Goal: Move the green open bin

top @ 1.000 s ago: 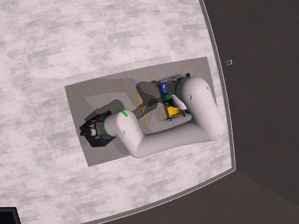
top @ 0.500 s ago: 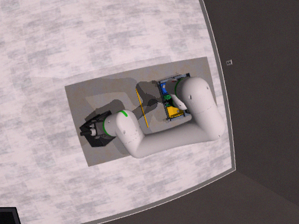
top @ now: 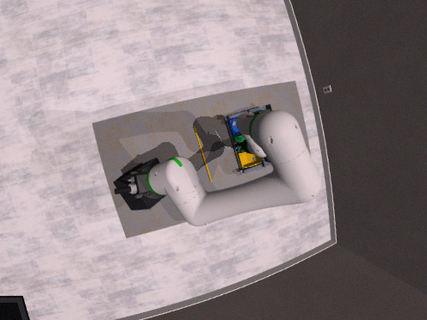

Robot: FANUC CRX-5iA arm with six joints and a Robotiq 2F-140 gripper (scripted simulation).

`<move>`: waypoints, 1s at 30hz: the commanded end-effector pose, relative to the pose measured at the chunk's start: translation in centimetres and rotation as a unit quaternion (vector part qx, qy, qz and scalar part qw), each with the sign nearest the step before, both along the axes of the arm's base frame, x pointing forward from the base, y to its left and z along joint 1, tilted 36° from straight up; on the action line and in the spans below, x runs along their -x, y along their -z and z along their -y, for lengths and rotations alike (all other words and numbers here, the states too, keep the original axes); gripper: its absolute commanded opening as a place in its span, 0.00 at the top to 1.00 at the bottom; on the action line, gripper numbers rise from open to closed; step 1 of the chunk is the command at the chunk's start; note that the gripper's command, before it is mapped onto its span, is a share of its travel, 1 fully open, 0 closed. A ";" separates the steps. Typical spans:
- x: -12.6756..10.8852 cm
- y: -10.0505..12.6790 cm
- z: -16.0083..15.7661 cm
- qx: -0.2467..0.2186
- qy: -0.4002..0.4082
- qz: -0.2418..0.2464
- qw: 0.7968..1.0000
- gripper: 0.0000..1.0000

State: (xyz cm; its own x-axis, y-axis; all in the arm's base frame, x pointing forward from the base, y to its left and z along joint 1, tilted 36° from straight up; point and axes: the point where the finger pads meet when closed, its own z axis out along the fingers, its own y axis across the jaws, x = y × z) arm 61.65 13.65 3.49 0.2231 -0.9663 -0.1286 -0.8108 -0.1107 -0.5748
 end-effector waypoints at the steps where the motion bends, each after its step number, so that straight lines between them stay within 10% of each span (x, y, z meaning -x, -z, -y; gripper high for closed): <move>1: 0.0 0.0 0.0 0.000 0.000 0.000 1.000 1.00; 30: 1.0 -1.6 0.4 0.000 0.000 0.000 1.000 1.00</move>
State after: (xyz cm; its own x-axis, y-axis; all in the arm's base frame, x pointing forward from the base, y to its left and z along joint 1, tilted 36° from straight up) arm 60.79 13.28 4.77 0.2231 -0.9663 -0.1287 -0.8108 -0.1107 -0.5748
